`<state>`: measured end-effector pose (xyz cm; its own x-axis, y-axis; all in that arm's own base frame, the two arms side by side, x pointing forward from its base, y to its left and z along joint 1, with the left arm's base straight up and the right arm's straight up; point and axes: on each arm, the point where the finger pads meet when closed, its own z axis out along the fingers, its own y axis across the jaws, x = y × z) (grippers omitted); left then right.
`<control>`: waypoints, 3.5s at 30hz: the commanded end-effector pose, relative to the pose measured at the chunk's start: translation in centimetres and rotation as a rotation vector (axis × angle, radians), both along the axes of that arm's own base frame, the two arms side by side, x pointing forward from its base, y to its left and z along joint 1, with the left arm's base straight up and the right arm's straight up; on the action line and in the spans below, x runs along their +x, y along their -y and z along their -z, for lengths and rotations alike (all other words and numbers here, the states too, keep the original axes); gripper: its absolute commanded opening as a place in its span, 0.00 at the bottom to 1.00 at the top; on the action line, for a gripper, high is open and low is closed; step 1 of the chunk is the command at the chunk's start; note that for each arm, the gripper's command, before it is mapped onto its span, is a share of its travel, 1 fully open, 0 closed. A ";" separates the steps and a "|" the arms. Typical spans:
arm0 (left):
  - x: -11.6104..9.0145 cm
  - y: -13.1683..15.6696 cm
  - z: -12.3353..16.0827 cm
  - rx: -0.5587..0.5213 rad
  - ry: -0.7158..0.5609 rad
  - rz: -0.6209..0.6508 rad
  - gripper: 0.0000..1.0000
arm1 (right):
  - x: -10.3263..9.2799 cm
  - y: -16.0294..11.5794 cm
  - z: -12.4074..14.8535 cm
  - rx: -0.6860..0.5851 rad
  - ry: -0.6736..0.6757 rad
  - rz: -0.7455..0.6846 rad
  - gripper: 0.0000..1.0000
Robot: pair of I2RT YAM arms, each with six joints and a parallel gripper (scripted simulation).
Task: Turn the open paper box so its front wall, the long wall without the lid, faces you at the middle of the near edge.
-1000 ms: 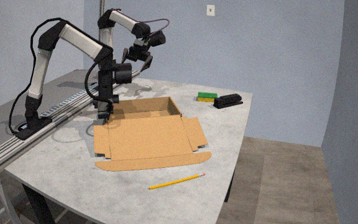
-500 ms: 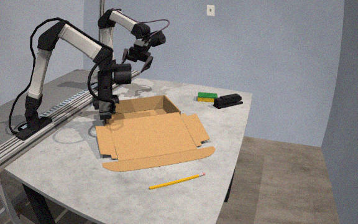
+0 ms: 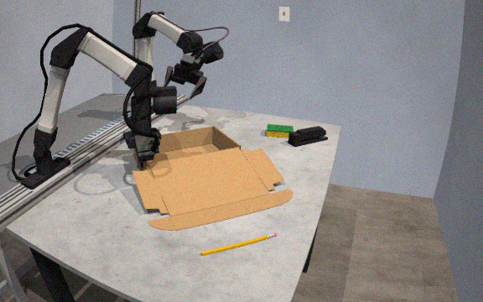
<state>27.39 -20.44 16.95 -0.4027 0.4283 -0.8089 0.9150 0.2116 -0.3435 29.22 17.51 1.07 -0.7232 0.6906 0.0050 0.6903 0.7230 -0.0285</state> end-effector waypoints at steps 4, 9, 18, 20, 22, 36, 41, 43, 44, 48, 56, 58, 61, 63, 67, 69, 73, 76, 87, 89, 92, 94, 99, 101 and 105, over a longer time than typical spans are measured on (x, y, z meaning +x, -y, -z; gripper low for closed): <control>1.1 0.8 -1.3 -0.012 0.055 0.004 1.00 | 0.9 0.2 -0.9 0.024 0.047 -0.076 0.00; 1.3 0.9 -1.2 -0.011 0.051 0.004 1.00 | 0.9 0.3 -0.9 0.025 0.047 -0.103 0.00; 1.5 1.2 -1.2 -0.011 0.048 0.002 1.00 | 1.1 0.6 -0.9 0.024 0.047 -0.180 0.00; 1.6 1.2 -1.2 -0.011 0.050 0.000 1.00 | 1.1 0.7 -0.9 0.023 0.047 -0.198 0.00; 1.6 1.3 -1.3 -0.013 0.051 0.001 1.00 | 1.2 0.8 -0.9 0.023 0.047 -0.215 0.00; 2.0 1.7 -1.2 -0.011 0.047 -0.003 1.00 | 1.7 1.1 -0.5 0.018 0.039 -0.319 0.00; 2.0 1.7 -1.3 -0.013 0.049 -0.004 1.00 | 1.7 1.2 -0.5 0.018 0.039 -0.345 0.00; 2.1 1.8 -1.2 -0.014 0.047 -0.003 1.00 | 1.9 1.2 -0.6 0.019 0.042 -0.362 0.00; 2.2 1.8 -1.2 -0.012 0.047 -0.005 1.00 | 2.0 1.2 -0.6 0.019 0.043 -0.371 0.00; 2.2 1.9 -1.4 -0.014 0.051 -0.005 1.00 | 2.1 1.3 -0.8 0.018 0.039 -0.405 0.00; 2.3 2.0 -1.5 -0.016 0.051 -0.009 1.00 | 2.1 1.6 -0.2 0.012 0.020 -0.474 0.00; 2.3 2.0 -1.5 -0.016 0.051 -0.009 1.00 | 2.1 1.6 -0.2 0.012 0.020 -0.474 0.00; 2.4 2.0 -1.5 -0.016 0.052 -0.013 1.00 | 2.2 1.7 -0.1 0.011 0.018 -0.500 0.00; 2.5 2.0 -1.5 -0.017 0.052 -0.015 1.00 | 2.3 1.8 -0.1 0.011 0.018 -0.517 0.00; 2.6 2.0 -1.5 -0.018 0.052 -0.018 1.00 | 2.4 1.9 -0.1 0.012 0.017 -0.552 0.00; 2.6 2.0 -1.5 -0.019 0.052 -0.019 1.00 | 2.5 1.9 -0.1 0.012 0.017 -0.569 0.00; 2.6 2.0 -1.6 -0.020 0.052 -0.020 1.00 | 2.7 2.0 -0.3 0.013 0.023 -0.604 0.00; 2.7 2.0 -1.6 -0.020 0.053 -0.022 1.00 | 2.7 2.0 -0.3 0.012 0.023 -0.613 0.00; 2.8 2.1 -1.7 -0.023 0.053 -0.028 1.00 | 3.1 2.3 -0.2 0.012 0.020 -0.708 0.00; 2.9 2.1 -1.7 -0.023 0.052 -0.028 1.00 | 3.2 2.3 -0.2 0.012 0.020 -0.725 0.00; 2.9 2.1 -1.7 -0.023 0.052 -0.028 1.00 | 3.2 2.3 -0.2 0.012 0.020 -0.734 0.00; 2.9 2.1 -1.7 -0.023 0.054 -0.028 1.00 | 3.3 2.3 -0.2 0.012 0.021 -0.752 0.00; 2.9 2.1 -1.7 -0.023 0.054 -0.028 1.00 | 3.2 1.9 -0.1 0.003 0.018 -0.769 0.00; 2.9 2.1 -1.7 -0.023 0.054 -0.028 1.00 | 3.2 1.9 -0.1 0.003 0.018 -0.769 0.00; 2.9 2.1 -1.7 -0.023 0.054 -0.028 1.00 | 3.2 1.9 -0.1 0.003 0.020 -0.769 0.00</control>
